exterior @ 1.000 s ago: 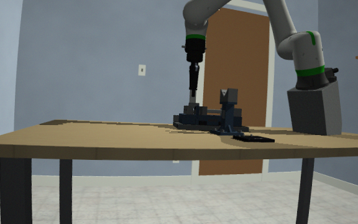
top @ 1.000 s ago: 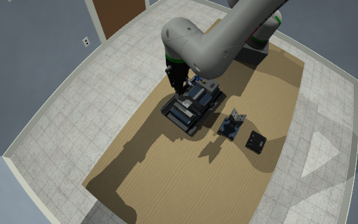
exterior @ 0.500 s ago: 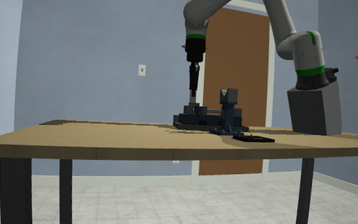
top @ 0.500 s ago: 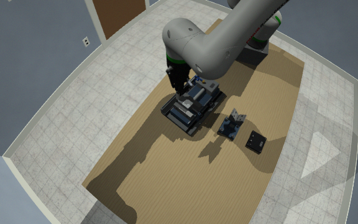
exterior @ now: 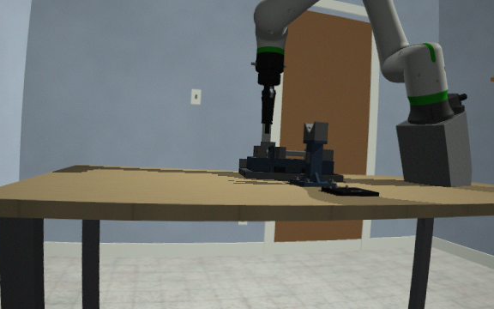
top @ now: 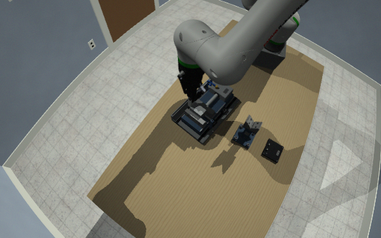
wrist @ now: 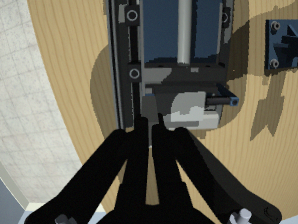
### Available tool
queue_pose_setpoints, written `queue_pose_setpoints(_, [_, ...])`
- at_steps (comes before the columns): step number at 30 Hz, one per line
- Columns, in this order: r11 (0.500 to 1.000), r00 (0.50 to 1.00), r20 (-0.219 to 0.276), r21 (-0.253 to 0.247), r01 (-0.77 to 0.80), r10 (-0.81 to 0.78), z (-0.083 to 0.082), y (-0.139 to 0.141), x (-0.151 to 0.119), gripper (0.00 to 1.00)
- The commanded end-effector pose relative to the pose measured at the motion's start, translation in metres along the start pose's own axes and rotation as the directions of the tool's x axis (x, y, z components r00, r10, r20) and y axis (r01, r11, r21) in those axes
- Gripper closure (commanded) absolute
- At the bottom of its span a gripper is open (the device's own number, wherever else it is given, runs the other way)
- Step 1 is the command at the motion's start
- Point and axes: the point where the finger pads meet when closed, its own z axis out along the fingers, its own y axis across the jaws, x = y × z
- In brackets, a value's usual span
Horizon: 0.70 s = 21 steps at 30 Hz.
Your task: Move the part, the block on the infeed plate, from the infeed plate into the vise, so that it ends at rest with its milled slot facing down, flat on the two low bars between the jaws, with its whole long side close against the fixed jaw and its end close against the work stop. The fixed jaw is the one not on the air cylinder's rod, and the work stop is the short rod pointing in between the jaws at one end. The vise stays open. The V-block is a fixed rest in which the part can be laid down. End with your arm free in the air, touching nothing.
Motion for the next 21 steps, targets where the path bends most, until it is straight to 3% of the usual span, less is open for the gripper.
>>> queue_pose_setpoints(1, [1.0, 1.0, 0.0, 0.0, 0.0, 0.0, -0.0002, 0.0011, -0.0002, 1.0])
queue_pose_setpoints(21, [1.0, 1.0, 0.0, 0.0, 0.0, 0.0, -0.0002, 0.0057, -0.0002, 1.0])
